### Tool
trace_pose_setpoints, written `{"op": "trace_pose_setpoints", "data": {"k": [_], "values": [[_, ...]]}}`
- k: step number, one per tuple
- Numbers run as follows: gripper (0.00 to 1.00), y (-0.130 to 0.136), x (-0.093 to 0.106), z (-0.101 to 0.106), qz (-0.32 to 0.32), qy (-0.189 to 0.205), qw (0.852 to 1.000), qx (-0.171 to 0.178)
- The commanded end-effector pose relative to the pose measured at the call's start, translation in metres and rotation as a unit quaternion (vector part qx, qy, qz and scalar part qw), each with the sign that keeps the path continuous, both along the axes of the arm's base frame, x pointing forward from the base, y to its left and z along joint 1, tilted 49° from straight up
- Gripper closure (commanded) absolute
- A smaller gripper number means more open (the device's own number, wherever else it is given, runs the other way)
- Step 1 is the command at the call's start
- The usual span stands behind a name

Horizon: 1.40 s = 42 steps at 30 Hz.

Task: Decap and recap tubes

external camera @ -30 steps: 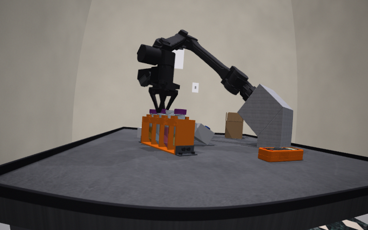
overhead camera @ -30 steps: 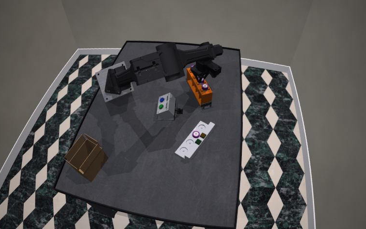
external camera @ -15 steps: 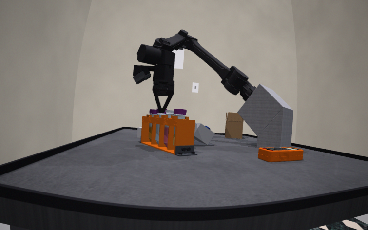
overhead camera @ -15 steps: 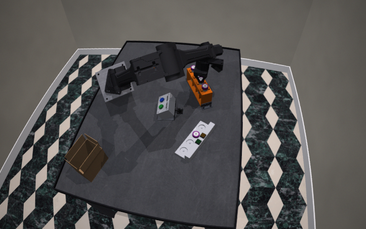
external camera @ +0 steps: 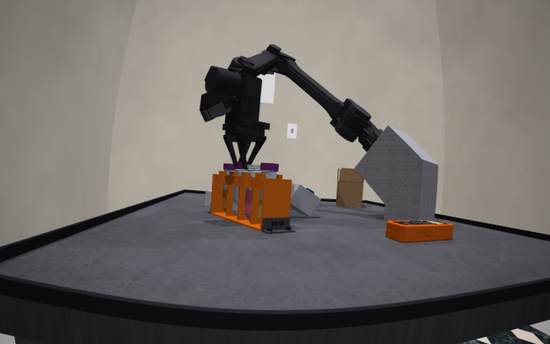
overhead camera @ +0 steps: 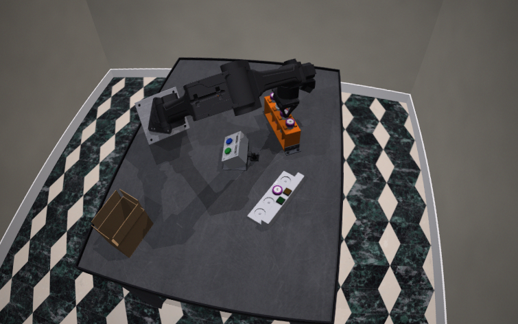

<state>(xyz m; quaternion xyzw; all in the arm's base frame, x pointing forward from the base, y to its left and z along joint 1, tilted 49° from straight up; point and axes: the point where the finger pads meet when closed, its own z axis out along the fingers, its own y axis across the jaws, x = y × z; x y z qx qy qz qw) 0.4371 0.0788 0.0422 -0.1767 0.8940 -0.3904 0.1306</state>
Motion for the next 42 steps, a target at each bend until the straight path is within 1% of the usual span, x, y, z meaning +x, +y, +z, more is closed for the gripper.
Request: {"op": "trace_pose_setpoints", "data": {"k": [1,4,5,7,8,12,17,22,24,25,28,33,34,35,36,42], "values": [[1.0,-0.0032,-0.0053,0.0039,0.089,0.091,0.99,-0.055],[1.0,-0.0034,-0.0052,0.004,0.124,0.127,0.981,-0.075],[1.0,-0.0033,-0.0052,0.0041,0.14,0.143,0.976,-0.084],[1.0,-0.0033,-0.0052,0.0041,0.14,0.143,0.976,-0.084],[1.0,-0.0035,-0.005,0.0042,0.156,0.158,0.971,-0.093],[1.0,-0.0033,-0.0052,0.0043,0.219,0.221,0.941,-0.128],[1.0,-0.0034,-0.0051,0.0045,0.28,0.281,0.903,-0.162],[1.0,-0.0027,-0.0046,0.0046,0.345,0.343,0.851,-0.197],[1.0,-0.0027,-0.0046,0.0046,0.345,0.343,0.851,-0.197],[1.0,-0.0076,-0.0006,0.0044,0.361,0.358,0.836,-0.205],[1.0,-0.0076,-0.0007,0.0045,0.401,0.399,0.793,-0.227],[1.0,-0.0076,-0.001,0.0046,0.462,0.459,0.713,-0.261],[1.0,-0.0076,-0.0009,0.0047,0.463,0.46,0.711,-0.262],[1.0,-0.0076,-0.001,0.0047,0.475,0.472,0.693,-0.268],[1.0,-0.0076,-0.001,0.0047,0.483,0.48,0.68,-0.273],[1.0,-0.0079,-0.0012,0.0037,0.482,0.481,0.679,-0.273]]}}
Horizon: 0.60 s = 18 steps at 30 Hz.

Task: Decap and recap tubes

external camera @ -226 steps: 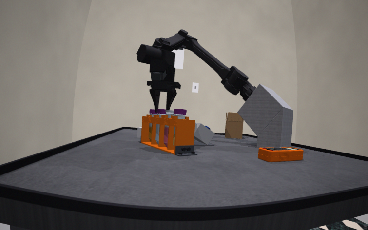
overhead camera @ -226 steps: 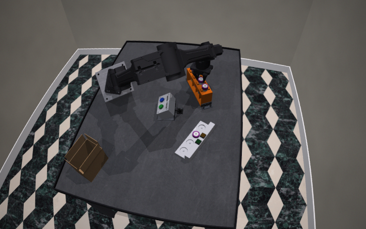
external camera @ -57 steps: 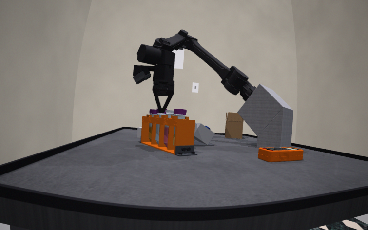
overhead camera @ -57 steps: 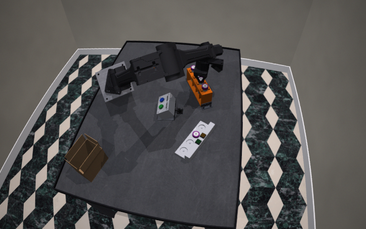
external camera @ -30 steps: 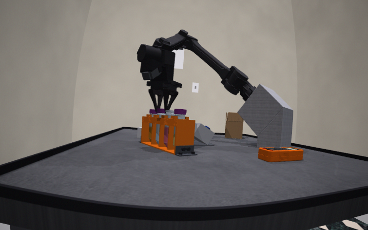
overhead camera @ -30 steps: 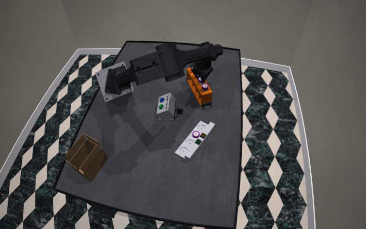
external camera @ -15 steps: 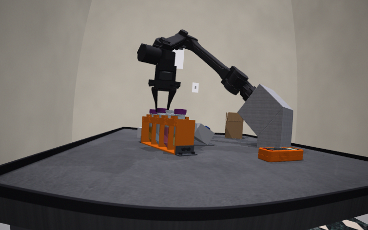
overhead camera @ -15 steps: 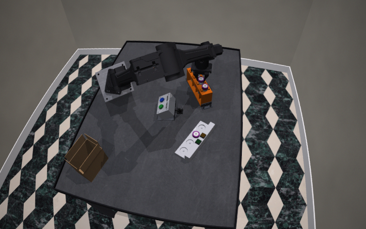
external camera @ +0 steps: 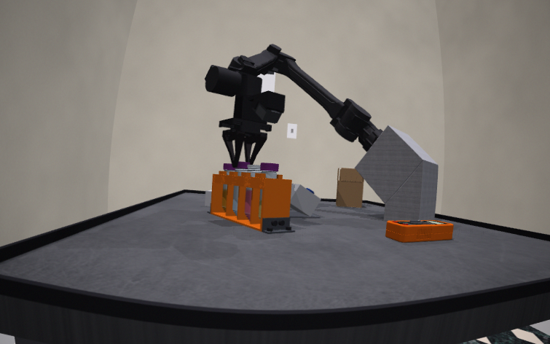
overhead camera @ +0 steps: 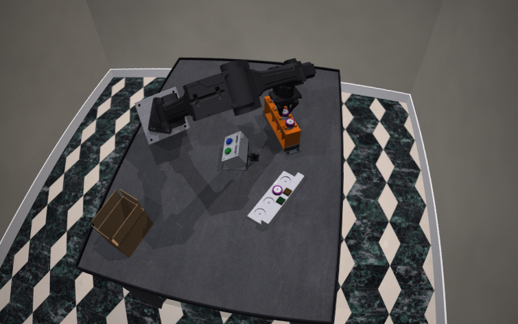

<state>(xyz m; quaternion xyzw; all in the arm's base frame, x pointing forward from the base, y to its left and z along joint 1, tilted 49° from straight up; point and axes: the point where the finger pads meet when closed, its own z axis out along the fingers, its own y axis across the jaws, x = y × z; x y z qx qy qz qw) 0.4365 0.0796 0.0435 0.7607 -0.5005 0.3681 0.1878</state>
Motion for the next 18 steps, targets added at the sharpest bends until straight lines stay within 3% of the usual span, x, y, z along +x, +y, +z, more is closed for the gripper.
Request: {"op": "trace_pose_setpoints", "data": {"k": [1,3,4,6,16,18], "values": [[1.0,-0.009,-0.001,0.002,0.017,0.024,0.999,-0.013],[1.0,-0.009,-0.002,0.002,0.017,0.024,0.999,-0.014],[0.51,-0.009,-0.002,0.002,0.017,0.024,0.999,-0.014],[0.51,0.002,0.003,0.004,0.023,0.017,1.0,-0.01],[0.51,0.002,0.003,0.004,0.023,0.017,1.0,-0.01],[0.51,-0.005,-0.005,0.004,-0.039,-0.033,0.999,0.019]]}}
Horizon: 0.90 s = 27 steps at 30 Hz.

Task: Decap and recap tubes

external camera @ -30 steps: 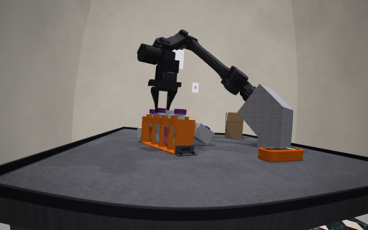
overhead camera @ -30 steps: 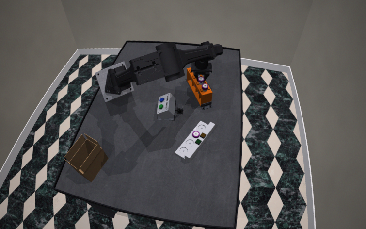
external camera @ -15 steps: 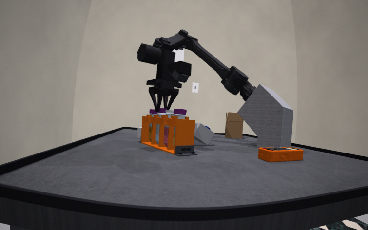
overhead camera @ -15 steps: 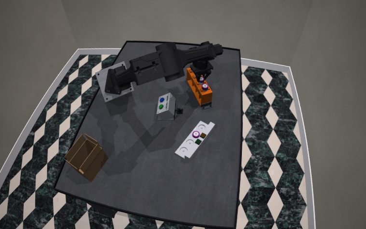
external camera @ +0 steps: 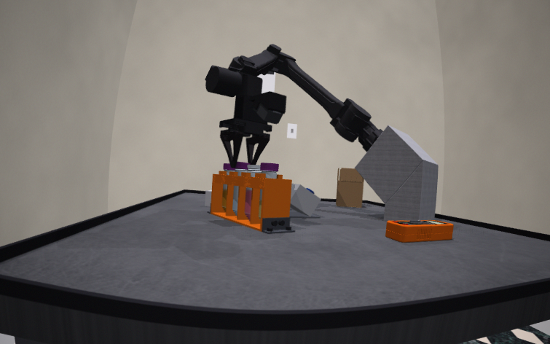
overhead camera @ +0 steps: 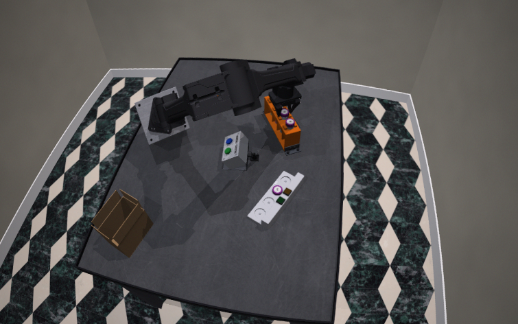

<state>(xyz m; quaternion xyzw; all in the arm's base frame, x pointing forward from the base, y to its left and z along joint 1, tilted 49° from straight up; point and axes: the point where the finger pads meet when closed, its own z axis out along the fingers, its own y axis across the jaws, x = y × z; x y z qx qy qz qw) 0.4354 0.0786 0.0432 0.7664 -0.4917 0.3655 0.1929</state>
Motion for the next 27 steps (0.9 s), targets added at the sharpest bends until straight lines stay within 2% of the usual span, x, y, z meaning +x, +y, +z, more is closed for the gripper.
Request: {"op": "trace_pose_setpoints", "data": {"k": [1,3,6,7,8,9,10,11,12,13,15,16,17,20,21,22,23,24,25,26,27], "values": [[0.51,-0.001,-0.005,0.003,-0.07,-0.067,0.995,0.038],[0.51,0.009,0.004,0.005,-0.112,-0.119,0.984,0.067],[0.51,0.011,0.005,0.005,-0.145,-0.153,0.974,0.086],[0.51,0.012,0.006,0.007,-0.167,-0.176,0.965,0.1],[0.51,0.01,0.006,0.007,-0.174,-0.181,0.962,0.102],[0.51,0.011,0.006,0.009,-0.194,-0.203,0.953,0.116],[0.51,0.011,0.006,0.009,-0.2,-0.208,0.95,0.118],[0.51,0.013,0.006,0.01,-0.218,-0.23,0.939,0.132],[0.51,0.013,0.006,0.01,-0.224,-0.234,0.936,0.134],[0.51,0.014,0.006,0.011,-0.244,-0.255,0.924,0.147],[0.51,0.014,0.006,0.011,-0.244,-0.255,0.924,0.147],[0.51,0.008,0.006,0.007,-0.279,-0.282,0.904,0.159],[0.51,0.01,0.006,0.008,-0.294,-0.299,0.892,0.17],[0.51,0.012,0.005,0.01,-0.325,-0.331,0.865,0.19],[0.51,0.015,0.005,0.011,-0.341,-0.349,0.849,0.202],[0.51,0.014,0.005,0.01,-0.347,-0.354,0.844,0.204],[0.51,0.013,0.005,0.011,-0.366,-0.373,0.825,0.214],[0.51,0.012,0.005,0.01,-0.372,-0.377,0.82,0.216],[0.51,0.011,0.005,0.011,-0.391,-0.395,0.8,0.226],[0.51,0.011,0.006,0.011,-0.395,-0.399,0.795,0.228],[0.51,0.011,0.006,0.011,-0.413,-0.417,0.774,0.238]]}}
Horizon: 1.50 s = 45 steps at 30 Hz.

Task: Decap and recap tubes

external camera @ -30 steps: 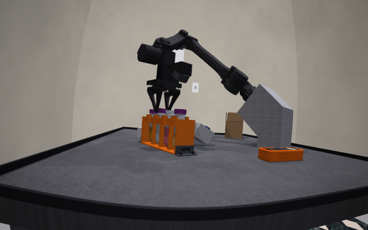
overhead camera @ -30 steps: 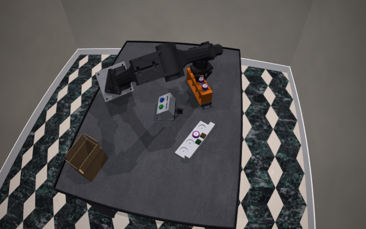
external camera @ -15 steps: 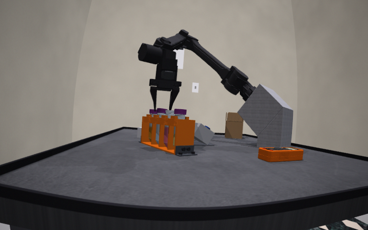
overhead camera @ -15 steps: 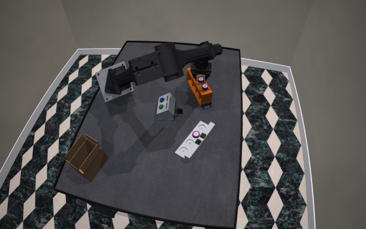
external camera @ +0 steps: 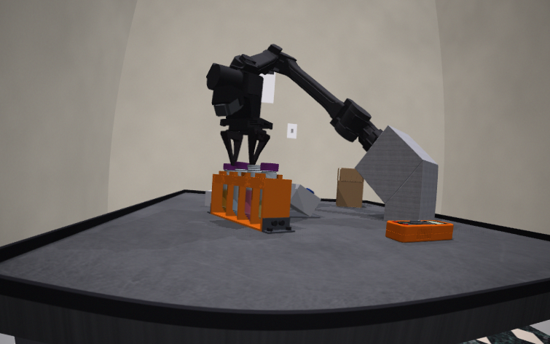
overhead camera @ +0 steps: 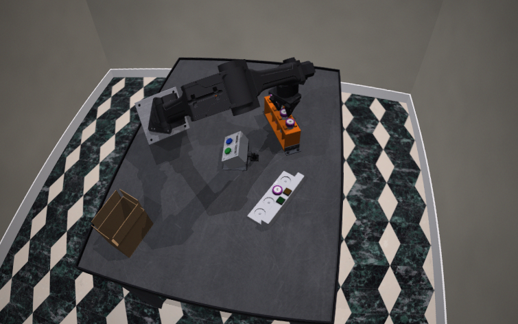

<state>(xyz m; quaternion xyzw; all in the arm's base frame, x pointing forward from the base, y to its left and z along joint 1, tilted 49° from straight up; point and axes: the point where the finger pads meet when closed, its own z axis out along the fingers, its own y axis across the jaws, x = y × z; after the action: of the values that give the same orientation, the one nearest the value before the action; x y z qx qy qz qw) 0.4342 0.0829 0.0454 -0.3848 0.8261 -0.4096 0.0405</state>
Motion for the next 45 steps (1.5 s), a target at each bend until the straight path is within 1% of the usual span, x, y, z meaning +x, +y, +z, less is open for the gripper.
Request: {"op": "trace_pose_setpoints", "data": {"k": [1,2,5,6,7,18,19,22,23,25,26,27,31,32,35,37,41,42,43,45], "values": [[0.51,0.0065,0.007,0.0083,-0.084,-0.081,0.992,0.044],[0.51,0.006,0.0072,0.0084,-0.107,-0.104,0.987,0.057],[0.51,0.006,0.0072,0.0084,-0.112,-0.108,0.986,0.059],[0.51,0.0058,0.0073,0.0084,-0.139,-0.135,0.978,0.075],[0.51,0.0068,0.0072,0.009,-0.141,-0.138,0.977,0.077],[0.51,0.01,0.0067,0.008,-0.138,-0.136,0.978,0.077],[0.51,0.004,0.0033,0.0078,-0.139,-0.135,0.978,0.077],[0.51,0.004,0.0033,0.0078,-0.139,-0.135,0.978,0.077],[0.51,0.0106,0.0067,0.0066,-0.138,-0.135,0.978,0.076],[0.51,0.0107,0.0072,0.0065,-0.138,-0.135,0.978,0.076],[0.51,0.0048,0.004,0.0077,-0.139,-0.135,0.978,0.077],[0.51,0.0088,0.0078,0.0064,-0.14,-0.135,0.978,0.076],[0.51,0.0103,0.0086,0.0062,-0.14,-0.135,0.978,0.077],[0.51,0.0056,0.0049,0.0074,-0.139,-0.135,0.978,0.077],[0.51,0.0117,0.0086,0.0061,-0.138,-0.135,0.978,0.076],[0.51,0.0062,0.0053,0.0073,-0.139,-0.135,0.978,0.077],[0.51,0.0064,0.0054,0.0073,-0.139,-0.135,0.978,0.077],[0.51,0.0122,0.0087,0.0061,-0.138,-0.135,0.978,0.076],[0.51,0.0124,0.0087,0.0061,-0.138,-0.134,0.978,0.076],[0.51,0.0067,0.0057,0.0073,-0.139,-0.135,0.978,0.077]]}}
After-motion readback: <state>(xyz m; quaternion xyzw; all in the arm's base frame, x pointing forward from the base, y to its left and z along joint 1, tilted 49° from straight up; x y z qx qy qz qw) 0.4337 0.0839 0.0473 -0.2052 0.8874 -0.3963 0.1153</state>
